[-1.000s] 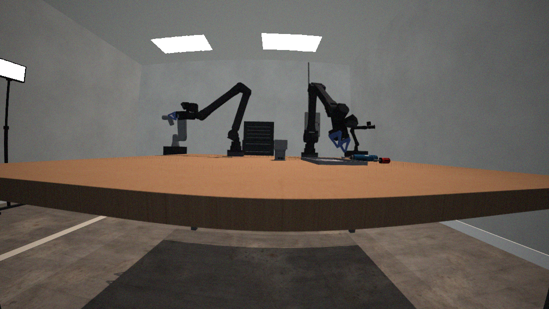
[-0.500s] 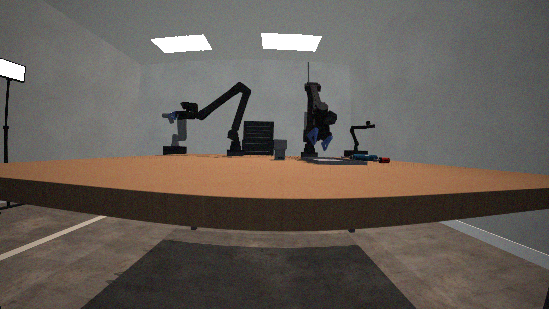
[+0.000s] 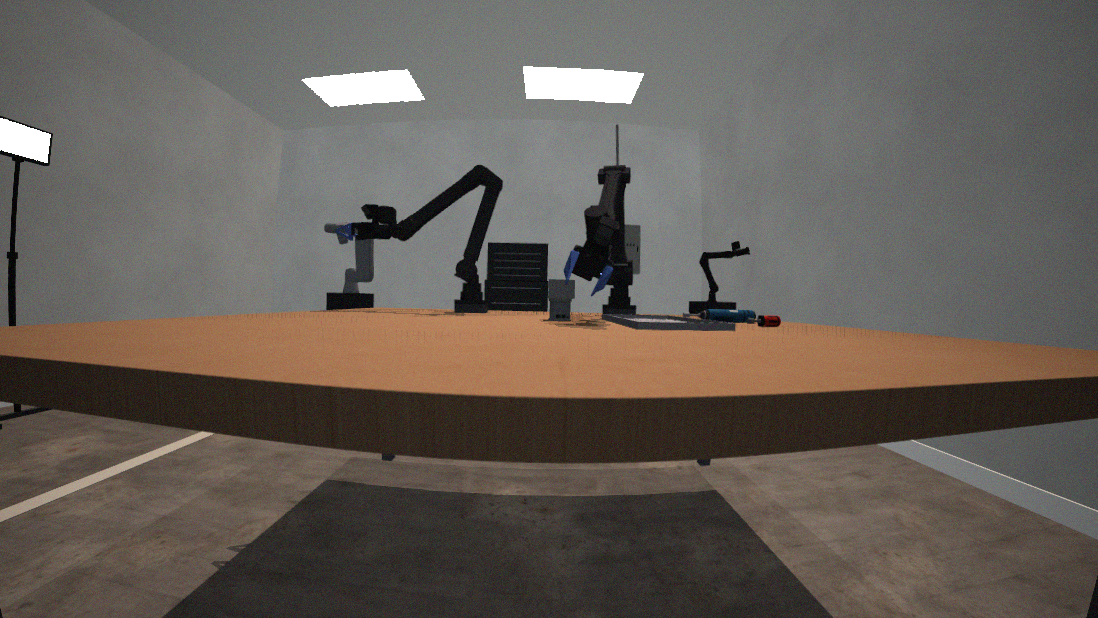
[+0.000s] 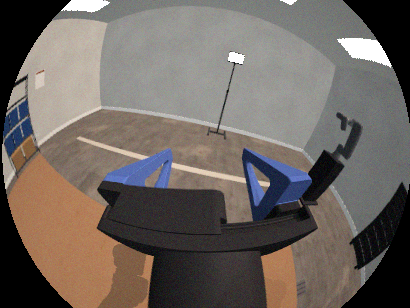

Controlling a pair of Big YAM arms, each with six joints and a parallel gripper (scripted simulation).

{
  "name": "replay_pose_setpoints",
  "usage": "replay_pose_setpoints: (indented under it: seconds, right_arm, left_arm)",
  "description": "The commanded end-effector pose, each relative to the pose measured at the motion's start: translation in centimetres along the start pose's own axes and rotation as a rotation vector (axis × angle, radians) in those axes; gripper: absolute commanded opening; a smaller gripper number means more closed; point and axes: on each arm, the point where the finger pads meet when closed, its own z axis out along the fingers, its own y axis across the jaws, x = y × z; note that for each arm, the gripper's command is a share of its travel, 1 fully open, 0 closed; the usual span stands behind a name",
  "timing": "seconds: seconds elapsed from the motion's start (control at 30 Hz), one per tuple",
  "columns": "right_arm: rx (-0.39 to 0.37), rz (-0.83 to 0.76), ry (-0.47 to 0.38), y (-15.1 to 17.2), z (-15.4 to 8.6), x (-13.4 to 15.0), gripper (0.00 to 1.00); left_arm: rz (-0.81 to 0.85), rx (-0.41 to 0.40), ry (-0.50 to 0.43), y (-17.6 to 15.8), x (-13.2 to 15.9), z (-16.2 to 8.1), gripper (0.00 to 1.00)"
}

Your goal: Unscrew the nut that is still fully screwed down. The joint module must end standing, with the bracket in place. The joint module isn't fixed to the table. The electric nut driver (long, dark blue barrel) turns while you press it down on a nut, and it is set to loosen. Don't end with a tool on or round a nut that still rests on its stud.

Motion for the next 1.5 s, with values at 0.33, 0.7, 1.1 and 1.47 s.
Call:
replay_pose_setpoints:
  seconds: [0.33,0.7,1.1,1.47]
  right_arm:
    - [0.0,-0.015,0.0,0.0,0.4,0.3,0.86]
    - [0.0,-0.015,0.0,0.0,0.4,0.3,0.86]
    - [0.0,-0.015,0.0,0.0,0.4,0.3,0.86]
    - [0.0,-0.015,0.0,0.0,0.4,0.3,0.86]
  left_arm:
    - [0.226,0.235,-0.109,-14.1,1.4,1.7,0.65]
    - [0.417,0.499,-0.175,-28.1,9.2,-0.9,0.65]
    - [0.528,0.652,-0.185,-33.6,17.2,-4.0,0.65]
    - [0.614,0.841,-0.295,-42.6,20.5,-8.1,0.65]
